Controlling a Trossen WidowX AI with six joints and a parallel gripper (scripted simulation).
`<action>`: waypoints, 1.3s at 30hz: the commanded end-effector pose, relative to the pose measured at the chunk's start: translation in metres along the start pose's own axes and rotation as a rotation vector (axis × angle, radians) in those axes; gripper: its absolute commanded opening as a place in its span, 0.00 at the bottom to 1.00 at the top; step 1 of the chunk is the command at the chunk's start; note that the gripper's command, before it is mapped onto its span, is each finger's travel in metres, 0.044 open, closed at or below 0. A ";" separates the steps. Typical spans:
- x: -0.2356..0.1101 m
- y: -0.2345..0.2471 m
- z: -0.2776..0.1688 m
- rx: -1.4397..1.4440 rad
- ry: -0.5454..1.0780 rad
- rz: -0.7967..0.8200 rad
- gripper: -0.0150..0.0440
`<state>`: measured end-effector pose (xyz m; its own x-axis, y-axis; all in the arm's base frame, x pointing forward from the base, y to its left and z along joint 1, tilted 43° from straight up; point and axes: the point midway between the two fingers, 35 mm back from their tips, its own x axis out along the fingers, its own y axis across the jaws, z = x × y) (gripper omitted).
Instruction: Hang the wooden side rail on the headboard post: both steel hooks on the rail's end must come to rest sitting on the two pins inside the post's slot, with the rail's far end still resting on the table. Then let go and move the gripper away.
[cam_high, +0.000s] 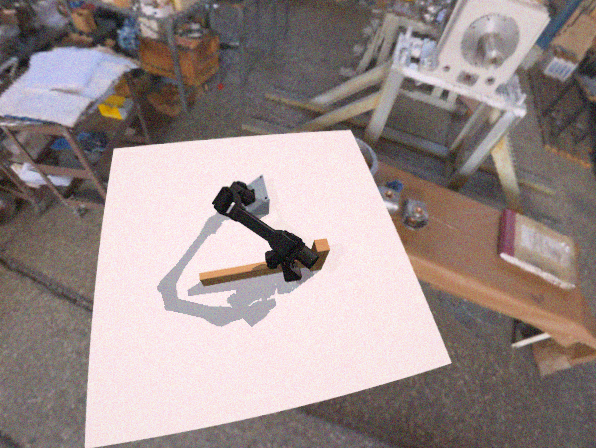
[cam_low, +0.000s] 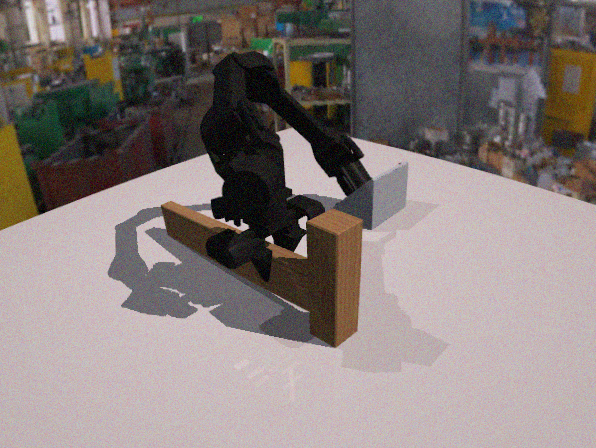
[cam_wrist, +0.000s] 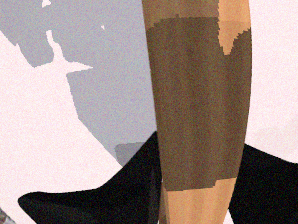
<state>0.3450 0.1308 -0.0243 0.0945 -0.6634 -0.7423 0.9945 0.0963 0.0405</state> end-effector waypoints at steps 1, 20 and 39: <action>-0.005 0.001 -0.003 -0.001 0.006 0.012 0.25; -0.004 0.000 -0.006 -0.001 0.006 0.012 0.25; -0.005 0.000 -0.007 -0.001 0.006 0.012 0.25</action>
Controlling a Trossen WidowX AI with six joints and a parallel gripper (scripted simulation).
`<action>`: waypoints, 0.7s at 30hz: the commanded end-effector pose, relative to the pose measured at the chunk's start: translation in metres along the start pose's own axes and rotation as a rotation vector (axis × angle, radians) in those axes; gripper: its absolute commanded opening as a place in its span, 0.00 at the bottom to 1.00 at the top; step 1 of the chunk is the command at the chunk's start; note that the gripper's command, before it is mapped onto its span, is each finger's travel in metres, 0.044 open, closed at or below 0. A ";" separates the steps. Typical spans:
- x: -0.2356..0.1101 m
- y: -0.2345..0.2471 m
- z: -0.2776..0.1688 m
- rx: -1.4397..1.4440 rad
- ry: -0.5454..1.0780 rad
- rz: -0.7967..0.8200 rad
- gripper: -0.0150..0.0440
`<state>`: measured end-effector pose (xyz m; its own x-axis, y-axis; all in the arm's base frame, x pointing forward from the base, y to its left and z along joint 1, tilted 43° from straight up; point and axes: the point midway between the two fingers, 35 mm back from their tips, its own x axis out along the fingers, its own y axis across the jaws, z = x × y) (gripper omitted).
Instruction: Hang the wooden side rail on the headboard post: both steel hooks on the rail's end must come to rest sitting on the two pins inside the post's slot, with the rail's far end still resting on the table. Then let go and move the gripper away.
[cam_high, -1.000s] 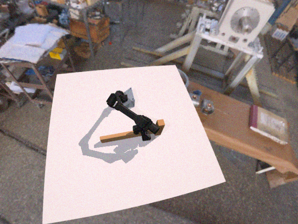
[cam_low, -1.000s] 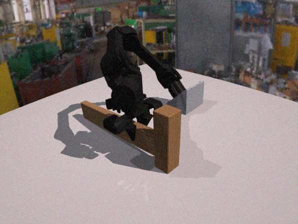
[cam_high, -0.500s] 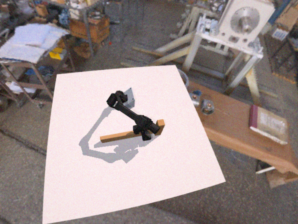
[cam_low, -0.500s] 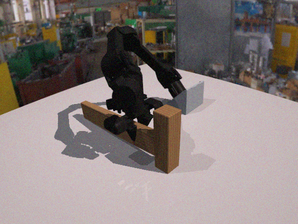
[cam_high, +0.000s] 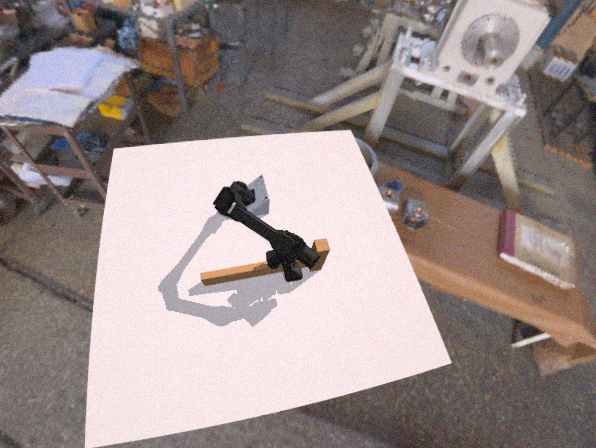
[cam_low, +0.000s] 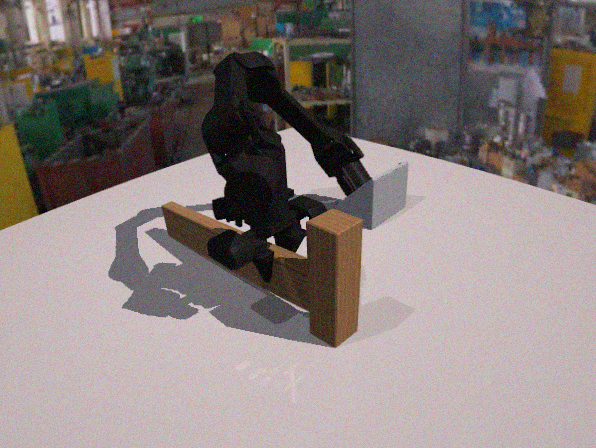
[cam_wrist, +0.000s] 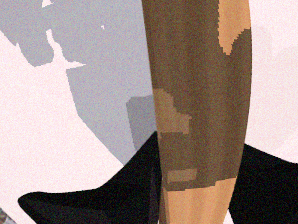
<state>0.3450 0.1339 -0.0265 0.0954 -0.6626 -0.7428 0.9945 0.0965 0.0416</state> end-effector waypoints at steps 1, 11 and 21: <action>-0.005 0.000 -0.004 -0.001 0.005 0.011 0.25; -0.004 0.000 -0.004 -0.001 0.005 0.011 0.25; -0.002 0.000 -0.004 -0.001 0.005 0.011 0.25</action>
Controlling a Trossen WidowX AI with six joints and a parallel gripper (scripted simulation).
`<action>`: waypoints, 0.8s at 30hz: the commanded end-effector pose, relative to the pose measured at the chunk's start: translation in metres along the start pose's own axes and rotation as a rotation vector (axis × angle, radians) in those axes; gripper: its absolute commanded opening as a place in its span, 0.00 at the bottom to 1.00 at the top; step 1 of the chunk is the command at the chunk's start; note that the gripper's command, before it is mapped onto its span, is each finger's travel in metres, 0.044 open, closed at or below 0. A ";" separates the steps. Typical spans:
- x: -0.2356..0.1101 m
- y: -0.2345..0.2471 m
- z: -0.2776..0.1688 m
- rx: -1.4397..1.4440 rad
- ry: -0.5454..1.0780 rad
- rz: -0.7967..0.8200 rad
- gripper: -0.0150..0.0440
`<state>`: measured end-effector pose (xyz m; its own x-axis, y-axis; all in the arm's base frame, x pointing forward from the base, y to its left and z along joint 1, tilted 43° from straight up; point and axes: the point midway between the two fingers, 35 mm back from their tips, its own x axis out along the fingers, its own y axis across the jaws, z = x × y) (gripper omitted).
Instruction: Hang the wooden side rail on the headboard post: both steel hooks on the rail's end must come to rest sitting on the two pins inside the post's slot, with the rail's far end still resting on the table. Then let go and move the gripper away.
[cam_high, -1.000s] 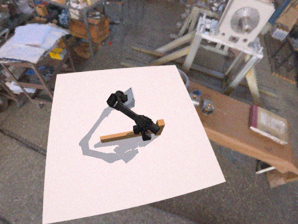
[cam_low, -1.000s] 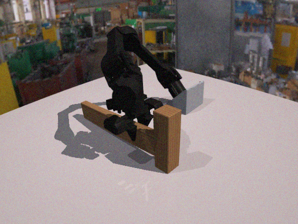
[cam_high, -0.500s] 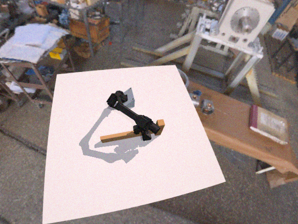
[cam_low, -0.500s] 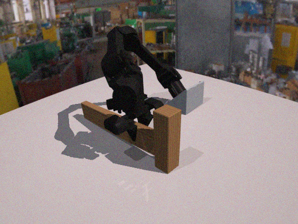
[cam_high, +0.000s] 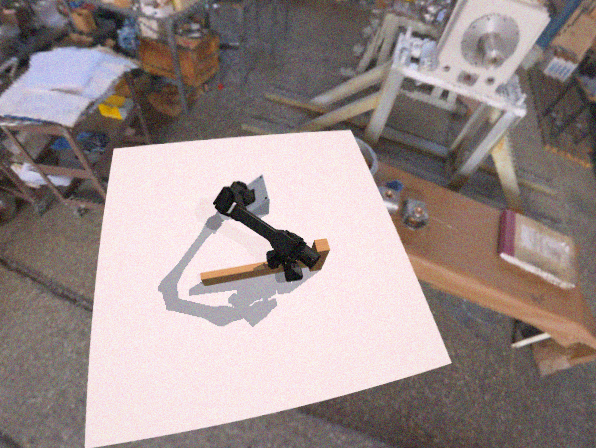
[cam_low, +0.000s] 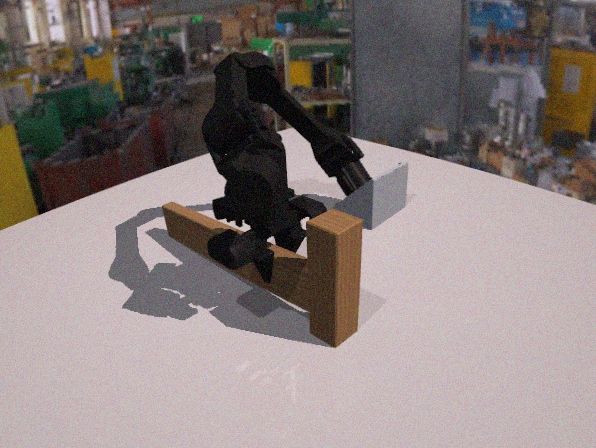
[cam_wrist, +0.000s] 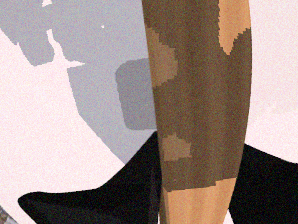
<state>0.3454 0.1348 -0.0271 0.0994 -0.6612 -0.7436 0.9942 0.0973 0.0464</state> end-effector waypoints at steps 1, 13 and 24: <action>-0.002 0.000 -0.003 -0.004 0.004 0.007 0.25; 0.000 0.000 -0.003 -0.004 0.004 0.007 0.25; 0.002 0.000 -0.003 -0.004 0.004 0.007 0.25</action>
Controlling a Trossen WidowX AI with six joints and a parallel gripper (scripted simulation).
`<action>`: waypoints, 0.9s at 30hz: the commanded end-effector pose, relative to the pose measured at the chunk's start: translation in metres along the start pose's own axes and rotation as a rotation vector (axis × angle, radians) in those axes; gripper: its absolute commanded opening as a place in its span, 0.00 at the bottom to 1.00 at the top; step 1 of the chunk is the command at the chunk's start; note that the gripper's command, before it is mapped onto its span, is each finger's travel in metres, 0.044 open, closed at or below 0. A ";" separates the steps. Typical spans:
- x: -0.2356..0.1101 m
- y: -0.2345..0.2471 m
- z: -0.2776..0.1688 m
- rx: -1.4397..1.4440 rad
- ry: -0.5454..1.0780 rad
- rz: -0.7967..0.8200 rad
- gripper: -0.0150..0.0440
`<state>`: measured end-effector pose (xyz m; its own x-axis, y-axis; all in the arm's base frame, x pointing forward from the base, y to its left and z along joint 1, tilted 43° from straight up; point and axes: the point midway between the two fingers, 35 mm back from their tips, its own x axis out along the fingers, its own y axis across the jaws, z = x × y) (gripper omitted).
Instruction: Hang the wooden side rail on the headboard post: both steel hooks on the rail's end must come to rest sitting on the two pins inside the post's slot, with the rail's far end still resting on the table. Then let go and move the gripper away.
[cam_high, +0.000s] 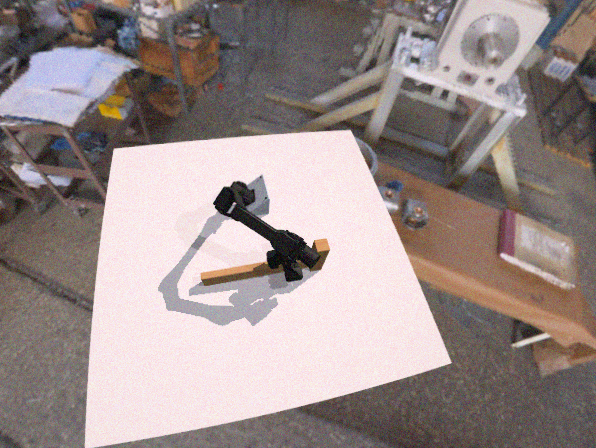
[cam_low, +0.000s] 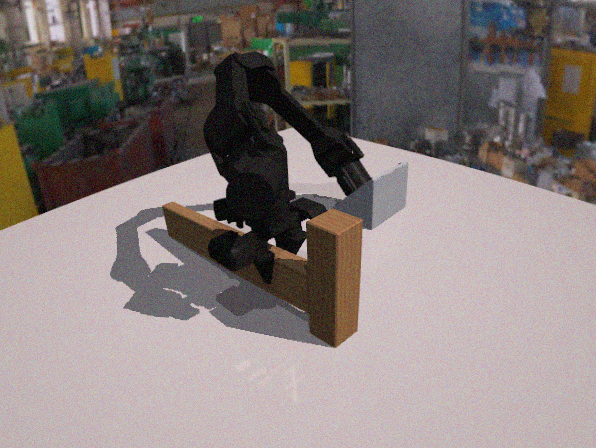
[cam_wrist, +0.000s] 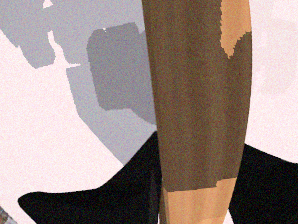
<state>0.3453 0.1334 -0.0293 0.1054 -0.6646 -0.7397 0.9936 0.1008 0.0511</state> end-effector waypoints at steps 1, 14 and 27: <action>0.000 0.000 -0.002 -0.004 0.009 0.001 0.25; 0.002 0.000 -0.002 -0.004 0.009 0.001 0.25; 0.004 0.000 -0.002 -0.004 0.009 0.001 0.25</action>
<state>0.3458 0.1307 -0.0328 0.1057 -0.6641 -0.7401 0.9936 0.1012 0.0511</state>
